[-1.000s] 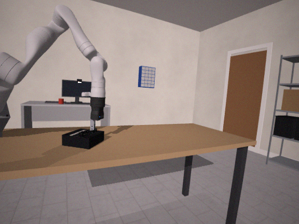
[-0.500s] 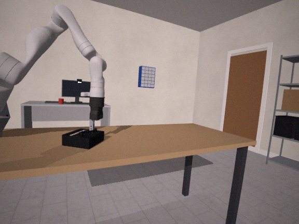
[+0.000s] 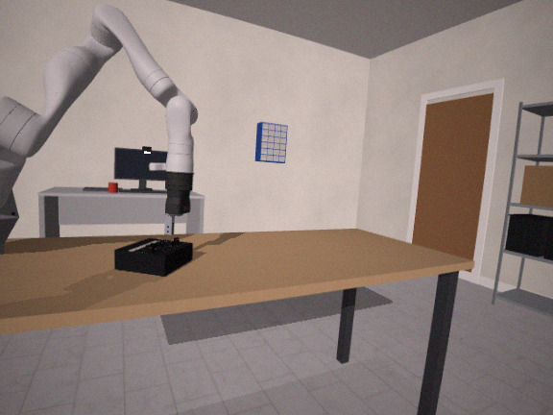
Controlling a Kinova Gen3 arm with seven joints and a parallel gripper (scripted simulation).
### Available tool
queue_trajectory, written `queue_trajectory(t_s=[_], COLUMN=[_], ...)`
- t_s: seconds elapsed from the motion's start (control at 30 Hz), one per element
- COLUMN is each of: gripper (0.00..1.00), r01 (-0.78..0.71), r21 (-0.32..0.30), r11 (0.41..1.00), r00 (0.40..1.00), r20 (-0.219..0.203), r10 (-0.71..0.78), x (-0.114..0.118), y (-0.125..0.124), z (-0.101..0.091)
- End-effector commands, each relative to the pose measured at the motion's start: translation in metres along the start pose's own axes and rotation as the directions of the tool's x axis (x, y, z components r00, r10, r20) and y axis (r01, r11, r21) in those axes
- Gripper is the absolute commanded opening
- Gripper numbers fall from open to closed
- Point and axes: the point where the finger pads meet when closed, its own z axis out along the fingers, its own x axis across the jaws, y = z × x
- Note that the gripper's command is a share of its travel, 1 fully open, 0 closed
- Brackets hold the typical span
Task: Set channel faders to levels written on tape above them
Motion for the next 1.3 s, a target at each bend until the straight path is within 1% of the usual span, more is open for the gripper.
queue_trajectory(t_s=[0.0, 0.17, 0.63, 0.67, 0.87, 0.93, 1.07, 1.27], gripper=[0.0, 0.0, 0.0, 1.0, 1.0, 1.0, 1.0, 1.0], r01=[0.007, 0.007, 0.007, 0.007, 0.007, 0.007, 0.007, 0.007], r21=[-0.007, -0.007, -0.007, -0.007, -0.007, -0.007, -0.007, -0.007], r11=[1.0, 1.0, 1.0, 1.0, 1.0, 1.0, 1.0, 1.0], r00=[1.0, 1.0, 1.0, 1.0, 1.0, 1.0, 1.0, 1.0], r20=[-0.011, -0.011, -0.011, -0.011, -0.011, -0.011, -0.011, -0.011], r10=[-0.007, -0.007, -0.007, -0.007, -0.007, -0.007, -0.007, -0.007], x=[0.005, 0.004, 0.004, 0.004, 0.004, 0.004, 0.004, 0.004], y=[0.0, 0.0, 0.0, 0.0, 0.0, 0.0, 0.0, 0.0], z=[-0.011, -0.019, -0.019, -0.019, -0.022, -0.026, -0.04, -0.069])
